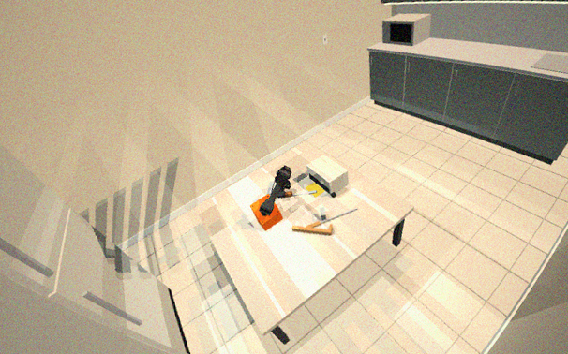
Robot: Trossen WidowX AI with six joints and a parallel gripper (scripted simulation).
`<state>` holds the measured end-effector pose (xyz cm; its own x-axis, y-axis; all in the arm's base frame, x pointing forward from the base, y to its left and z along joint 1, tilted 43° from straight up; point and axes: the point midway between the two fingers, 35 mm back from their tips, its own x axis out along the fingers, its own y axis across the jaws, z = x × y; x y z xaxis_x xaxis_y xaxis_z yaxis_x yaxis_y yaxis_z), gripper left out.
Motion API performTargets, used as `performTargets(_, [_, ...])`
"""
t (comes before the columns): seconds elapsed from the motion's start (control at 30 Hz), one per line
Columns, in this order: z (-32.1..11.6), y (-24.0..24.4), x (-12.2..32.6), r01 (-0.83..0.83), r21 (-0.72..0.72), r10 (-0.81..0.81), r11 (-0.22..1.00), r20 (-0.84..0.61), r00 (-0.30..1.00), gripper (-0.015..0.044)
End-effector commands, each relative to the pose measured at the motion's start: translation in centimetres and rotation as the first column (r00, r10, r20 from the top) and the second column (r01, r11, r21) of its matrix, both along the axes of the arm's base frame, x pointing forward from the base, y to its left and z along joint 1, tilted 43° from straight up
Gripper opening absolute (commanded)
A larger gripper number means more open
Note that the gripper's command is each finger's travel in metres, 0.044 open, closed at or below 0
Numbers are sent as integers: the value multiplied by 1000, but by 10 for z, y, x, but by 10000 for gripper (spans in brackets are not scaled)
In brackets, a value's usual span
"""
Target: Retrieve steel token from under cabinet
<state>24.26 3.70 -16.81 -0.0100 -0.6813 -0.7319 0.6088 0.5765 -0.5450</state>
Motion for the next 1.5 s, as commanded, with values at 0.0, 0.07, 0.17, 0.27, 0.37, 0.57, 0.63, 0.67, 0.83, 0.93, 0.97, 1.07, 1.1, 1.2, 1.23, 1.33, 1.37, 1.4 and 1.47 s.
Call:
performTargets(0.0, [-3,6,1,-3,5,3,1000,3,1000,0])
performTargets(0.07, [-5,8,1,-3,5,3,1000,3,1000,0])
performTargets(0.17, [-7,11,0,-3,5,3,1000,3,1000,0])
performTargets(0.27, [-10,14,0,-3,5,3,1000,3,1000,0])
performTargets(0.37, [-12,17,0,-3,6,3,1000,4,1000,0])
performTargets(0.57, [-17,22,-1,-3,6,3,1000,4,1000,0])
performTargets(0.63, [-19,24,-1,-3,6,3,1000,4,1000,0])
performTargets(0.67, [-20,25,-1,-3,6,3,1000,4,1000,0])
performTargets(0.83, [-23,28,-2,-4,6,4,1000,3,1000,0])
performTargets(0.93, [-23,28,-2,-12,6,12,1000,-5,1000,0])
performTargets(0.97, [-23,28,-2,-17,6,17,1000,-9,1000,0])
performTargets(1.07, [-23,28,-2,-34,7,34,999,-25,999,0])
performTargets(1.1, [-23,28,-2,-40,7,40,999,-31,999,0])
performTargets(1.2, [-23,28,-2,-57,8,58,998,-47,997,0])
performTargets(1.23, [-23,28,-2,-63,9,64,998,-52,997,0])
performTargets(1.33, [-23,28,-2,-81,10,81,997,-68,994,0])
performTargets(1.37, [-23,28,-2,-87,10,87,996,-74,993,0])
performTargets(1.4, [-23,29,-2,-92,11,93,996,-79,993,0])
performTargets(1.47, [-23,29,-2,-104,12,105,994,-90,990,0])
